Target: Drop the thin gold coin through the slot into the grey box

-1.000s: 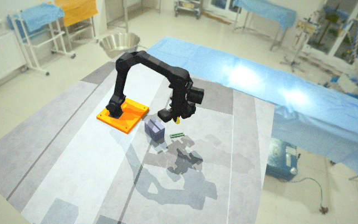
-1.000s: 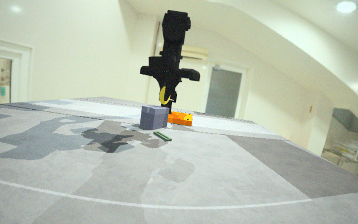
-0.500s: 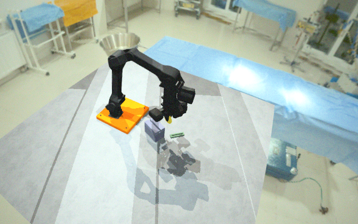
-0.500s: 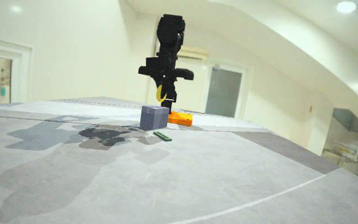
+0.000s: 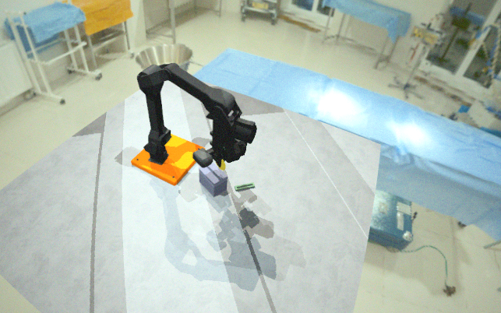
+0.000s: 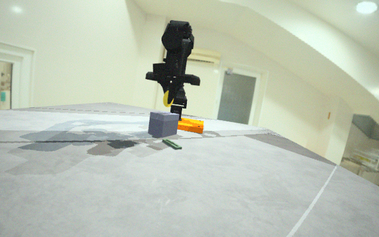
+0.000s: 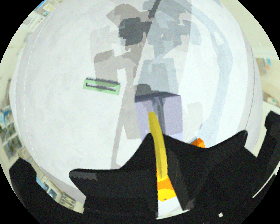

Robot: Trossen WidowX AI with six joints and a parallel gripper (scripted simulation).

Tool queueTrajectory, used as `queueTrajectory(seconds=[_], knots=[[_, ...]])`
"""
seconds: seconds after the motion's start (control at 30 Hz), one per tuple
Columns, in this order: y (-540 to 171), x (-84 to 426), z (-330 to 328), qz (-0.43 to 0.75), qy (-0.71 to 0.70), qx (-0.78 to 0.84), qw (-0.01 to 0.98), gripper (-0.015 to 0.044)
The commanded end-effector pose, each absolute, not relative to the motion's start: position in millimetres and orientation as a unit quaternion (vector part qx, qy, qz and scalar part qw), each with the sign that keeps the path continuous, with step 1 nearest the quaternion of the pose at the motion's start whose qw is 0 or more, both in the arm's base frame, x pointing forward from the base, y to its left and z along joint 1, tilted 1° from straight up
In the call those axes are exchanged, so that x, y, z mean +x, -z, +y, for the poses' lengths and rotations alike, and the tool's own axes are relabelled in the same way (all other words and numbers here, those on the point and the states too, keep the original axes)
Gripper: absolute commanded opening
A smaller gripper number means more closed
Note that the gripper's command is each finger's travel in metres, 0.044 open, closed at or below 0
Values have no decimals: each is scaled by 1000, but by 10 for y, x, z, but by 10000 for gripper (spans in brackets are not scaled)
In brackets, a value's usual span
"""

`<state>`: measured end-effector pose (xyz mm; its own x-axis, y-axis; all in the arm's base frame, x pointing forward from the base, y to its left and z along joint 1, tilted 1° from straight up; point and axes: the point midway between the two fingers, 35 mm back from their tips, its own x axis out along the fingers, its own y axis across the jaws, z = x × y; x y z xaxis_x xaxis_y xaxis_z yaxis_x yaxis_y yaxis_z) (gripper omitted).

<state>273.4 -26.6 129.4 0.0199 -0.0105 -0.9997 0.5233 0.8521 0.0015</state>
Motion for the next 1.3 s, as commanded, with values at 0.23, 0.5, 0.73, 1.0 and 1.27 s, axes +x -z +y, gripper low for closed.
queueTrajectory(seconds=[0.23, 0.5, 0.73, 1.0, 1.27], knots=[[-1246, 2499, -319, 672, 195, 188, 689, 0], [-1260, 2550, -304, 673, 194, 191, 687, 0], [-1251, 2519, -322, 674, 193, 189, 688, 0], [-1231, 2498, -329, 675, 191, 187, 688, 0], [-1243, 2507, -327, 674, 193, 189, 688, 0]])
